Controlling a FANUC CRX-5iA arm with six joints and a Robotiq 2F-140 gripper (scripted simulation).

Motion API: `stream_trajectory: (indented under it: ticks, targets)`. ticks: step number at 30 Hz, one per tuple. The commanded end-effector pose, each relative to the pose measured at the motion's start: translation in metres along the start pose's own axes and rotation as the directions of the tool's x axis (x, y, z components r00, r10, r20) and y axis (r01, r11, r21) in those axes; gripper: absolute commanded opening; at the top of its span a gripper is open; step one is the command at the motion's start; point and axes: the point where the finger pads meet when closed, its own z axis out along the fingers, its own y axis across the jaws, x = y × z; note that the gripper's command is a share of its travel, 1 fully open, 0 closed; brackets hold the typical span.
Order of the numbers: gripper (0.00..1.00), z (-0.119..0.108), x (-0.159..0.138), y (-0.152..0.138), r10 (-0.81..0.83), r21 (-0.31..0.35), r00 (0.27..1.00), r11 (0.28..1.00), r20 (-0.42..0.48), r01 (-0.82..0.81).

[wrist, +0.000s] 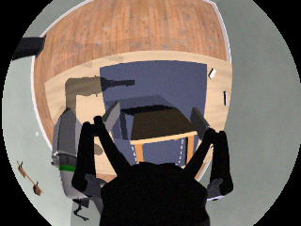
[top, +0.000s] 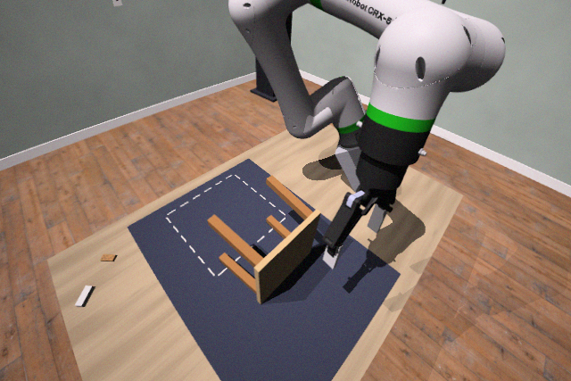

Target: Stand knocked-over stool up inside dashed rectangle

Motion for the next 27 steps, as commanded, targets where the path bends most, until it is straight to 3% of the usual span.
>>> stream_trajectory:
  ticks: [1, 2, 4, 5, 9, 16, 17, 22, 27]
  targets:
    - [1.00, 0.006, -0.058, 0.031, -0.052, 0.041, 0.998, 0.998, 0.035, 0.051]
    - [1.00, 0.008, -0.076, 0.035, -0.086, 0.071, 0.995, 0.994, 0.054, 0.082]
    - [1.00, 0.008, -0.076, 0.035, -0.086, 0.071, 0.995, 0.994, 0.054, 0.082]
    - [1.00, 0.012, -0.114, 0.048, -0.114, 0.098, 0.991, 0.989, 0.068, 0.107]
    - [1.00, 0.016, -0.158, 0.059, -0.148, 0.132, 0.986, 0.982, 0.080, 0.137]
    - [1.00, 0.016, -0.164, 0.060, -0.155, 0.139, 0.985, 0.980, 0.081, 0.142]
    - [0.33, 0.016, -0.164, 0.060, -0.154, 0.139, 0.985, 0.980, 0.081, 0.142]
    - [0.33, 0.016, -0.164, 0.060, -0.122, 0.136, 0.989, 0.985, 0.086, 0.110]
    - [0.33, 0.017, -0.158, 0.059, 0.118, 0.111, 0.986, 0.985, 0.118, -0.131]
